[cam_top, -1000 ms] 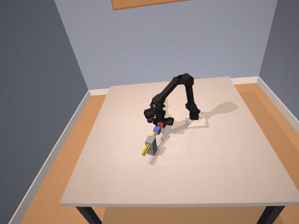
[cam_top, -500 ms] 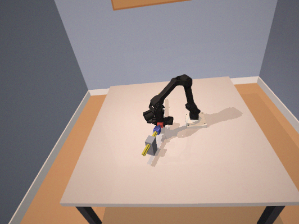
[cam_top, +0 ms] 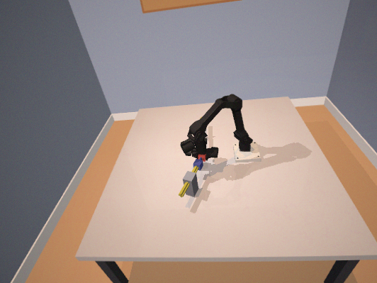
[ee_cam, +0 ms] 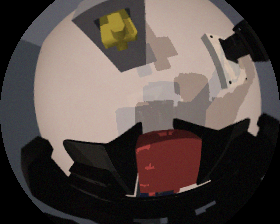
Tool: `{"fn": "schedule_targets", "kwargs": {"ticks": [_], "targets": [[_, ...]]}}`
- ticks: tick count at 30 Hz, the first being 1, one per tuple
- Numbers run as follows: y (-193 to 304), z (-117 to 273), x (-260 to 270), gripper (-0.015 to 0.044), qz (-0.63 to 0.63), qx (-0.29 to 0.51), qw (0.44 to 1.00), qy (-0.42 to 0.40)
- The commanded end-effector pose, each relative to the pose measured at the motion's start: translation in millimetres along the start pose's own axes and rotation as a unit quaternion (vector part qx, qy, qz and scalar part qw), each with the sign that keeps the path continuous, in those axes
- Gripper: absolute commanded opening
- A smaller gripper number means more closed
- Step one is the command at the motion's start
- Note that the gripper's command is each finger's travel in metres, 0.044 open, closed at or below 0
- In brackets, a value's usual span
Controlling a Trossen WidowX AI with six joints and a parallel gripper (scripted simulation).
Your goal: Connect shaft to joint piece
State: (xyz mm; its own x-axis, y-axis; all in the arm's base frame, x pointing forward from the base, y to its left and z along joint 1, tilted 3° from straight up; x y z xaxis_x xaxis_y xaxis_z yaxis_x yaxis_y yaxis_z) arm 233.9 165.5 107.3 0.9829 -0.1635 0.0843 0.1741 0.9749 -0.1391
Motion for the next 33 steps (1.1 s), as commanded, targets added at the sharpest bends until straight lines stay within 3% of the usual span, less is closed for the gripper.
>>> {"fn": "schedule_targets", "kwargs": {"ticks": [1,27,33], "targets": [[0.0,0.2,0.1,0.0,0.002,-0.002,1.0,-0.001],[0.0,0.1,0.1,0.0,0.0,-0.001,1.0,0.0],[0.0,0.1,0.1,0.0147,0.0,-0.001,1.0,0.0]]}}
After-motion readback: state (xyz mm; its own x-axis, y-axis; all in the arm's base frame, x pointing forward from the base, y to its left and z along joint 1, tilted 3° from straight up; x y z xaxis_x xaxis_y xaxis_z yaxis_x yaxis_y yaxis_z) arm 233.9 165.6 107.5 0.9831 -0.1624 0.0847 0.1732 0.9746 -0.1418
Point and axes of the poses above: the point midway between the two fingers, 35 mm back from their tips, its own z axis back along the fingers, its own x axis across the jaws, y = z × x, the point moved 3 cm from there along z, back along the fingers, and after that the axes turned 9 degrees about -z, right-handed, at the moved point
